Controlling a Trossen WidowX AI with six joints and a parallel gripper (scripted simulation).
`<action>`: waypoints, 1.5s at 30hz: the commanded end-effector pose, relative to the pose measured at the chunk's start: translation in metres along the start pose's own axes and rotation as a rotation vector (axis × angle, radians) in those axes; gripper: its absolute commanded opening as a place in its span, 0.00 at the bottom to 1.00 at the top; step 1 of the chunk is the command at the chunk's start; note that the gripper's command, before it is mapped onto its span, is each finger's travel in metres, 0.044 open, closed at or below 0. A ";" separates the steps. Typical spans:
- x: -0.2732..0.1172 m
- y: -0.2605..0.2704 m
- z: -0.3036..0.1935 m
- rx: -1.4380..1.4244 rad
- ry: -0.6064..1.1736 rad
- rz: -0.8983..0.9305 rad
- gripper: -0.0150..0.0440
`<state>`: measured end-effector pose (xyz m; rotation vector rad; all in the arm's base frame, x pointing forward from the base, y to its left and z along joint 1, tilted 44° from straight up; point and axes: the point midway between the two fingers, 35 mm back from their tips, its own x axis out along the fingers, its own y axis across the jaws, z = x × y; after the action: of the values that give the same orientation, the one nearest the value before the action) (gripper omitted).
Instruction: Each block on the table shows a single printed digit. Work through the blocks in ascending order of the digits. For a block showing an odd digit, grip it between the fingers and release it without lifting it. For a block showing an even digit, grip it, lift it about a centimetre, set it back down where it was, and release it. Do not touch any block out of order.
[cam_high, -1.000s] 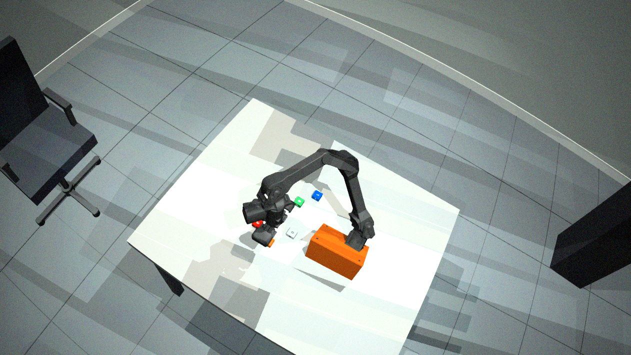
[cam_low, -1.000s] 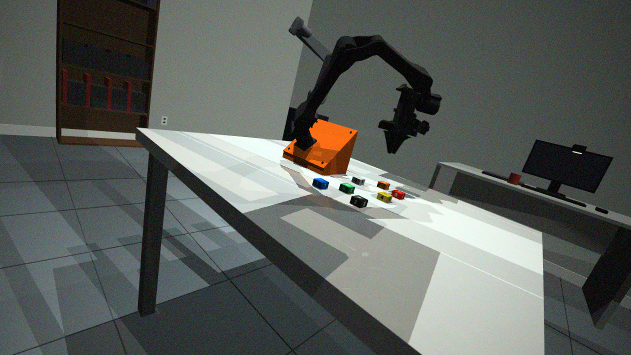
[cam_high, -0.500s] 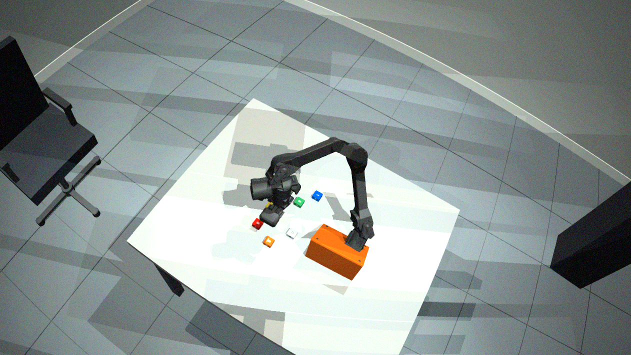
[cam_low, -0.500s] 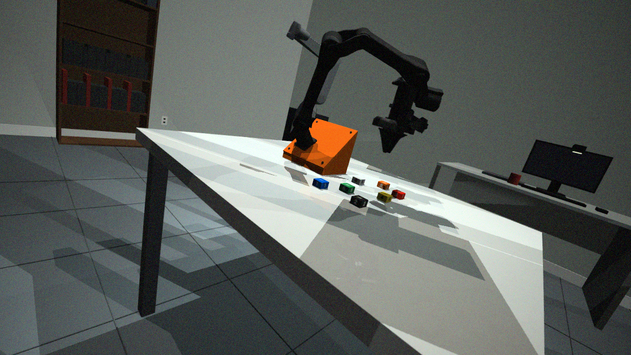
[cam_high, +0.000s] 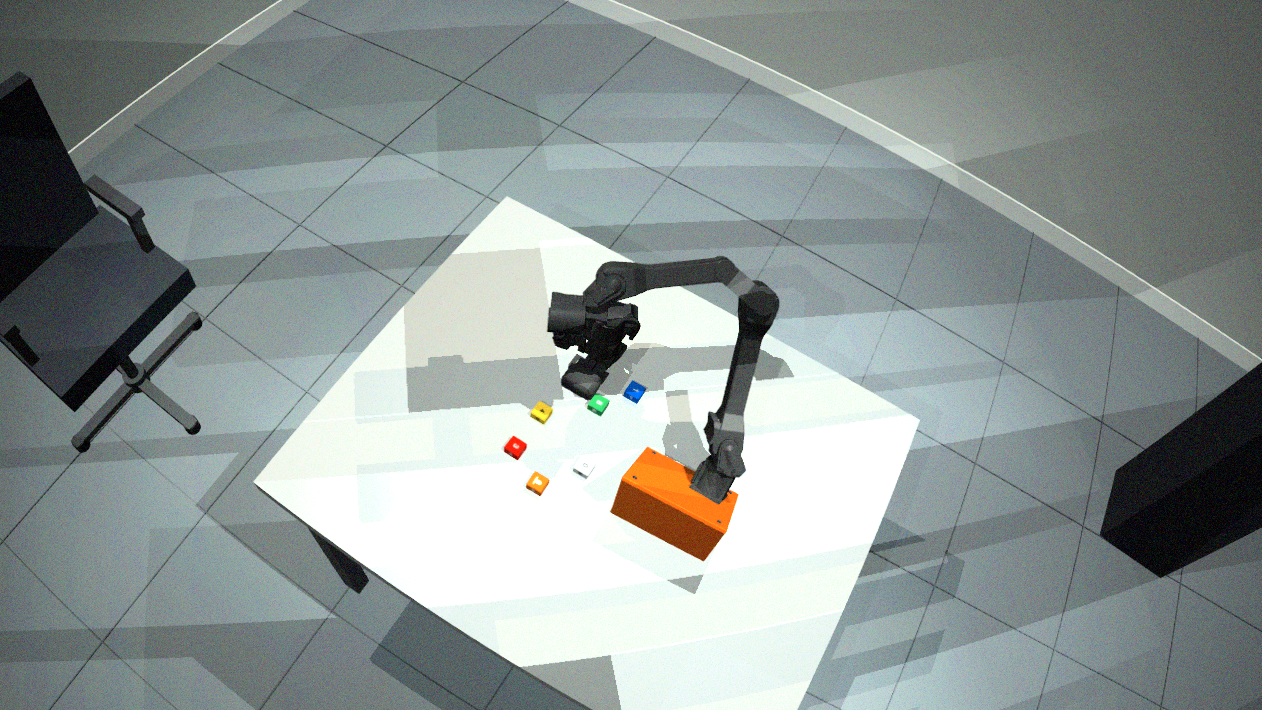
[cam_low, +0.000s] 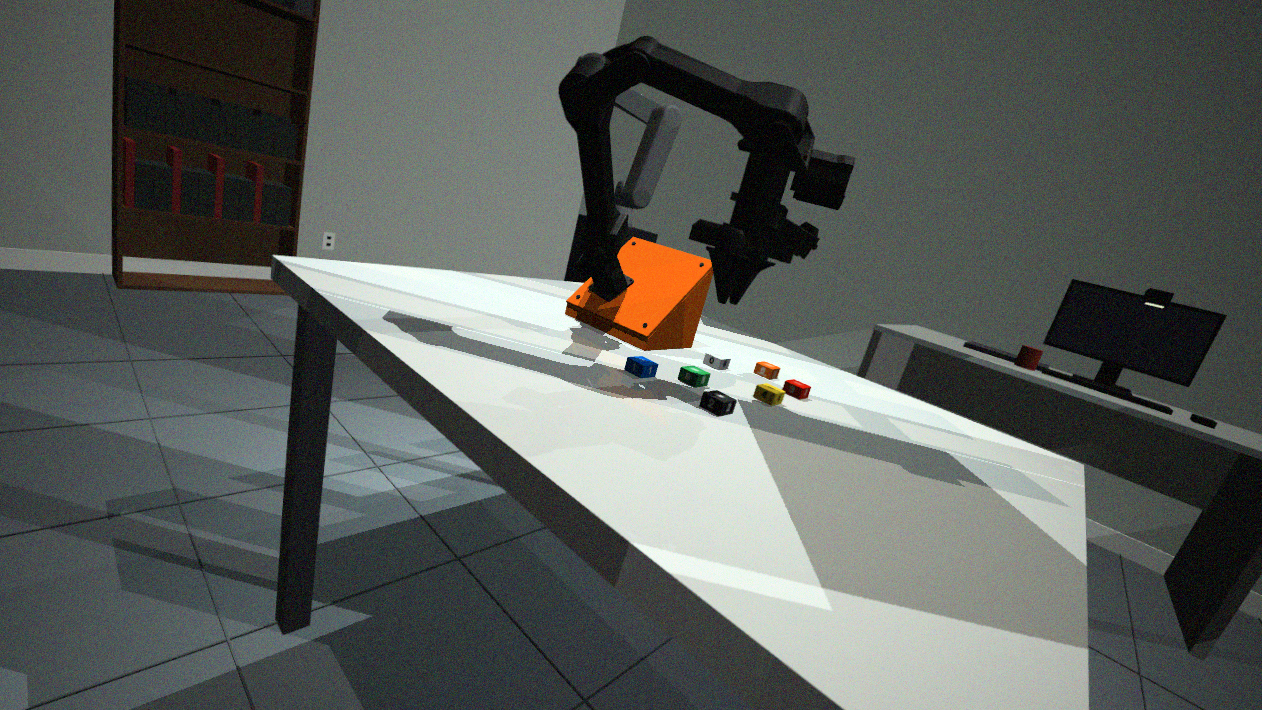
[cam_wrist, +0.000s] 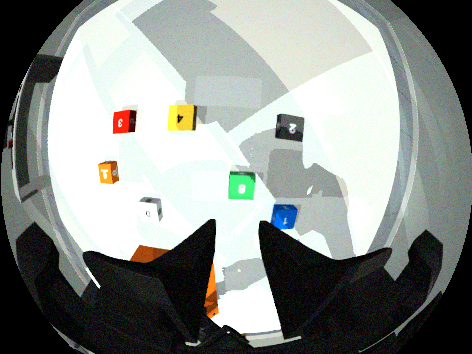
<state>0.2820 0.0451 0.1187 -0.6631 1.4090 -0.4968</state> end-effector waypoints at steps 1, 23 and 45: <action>0.022 -0.005 0.001 0.002 -0.005 -0.001 0.59; 0.097 -0.007 -0.001 0.003 -0.005 -0.007 0.93; 0.115 -0.008 -0.001 0.003 -0.005 -0.009 0.53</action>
<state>0.2940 -0.0374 0.0414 -0.6581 1.3979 -0.5040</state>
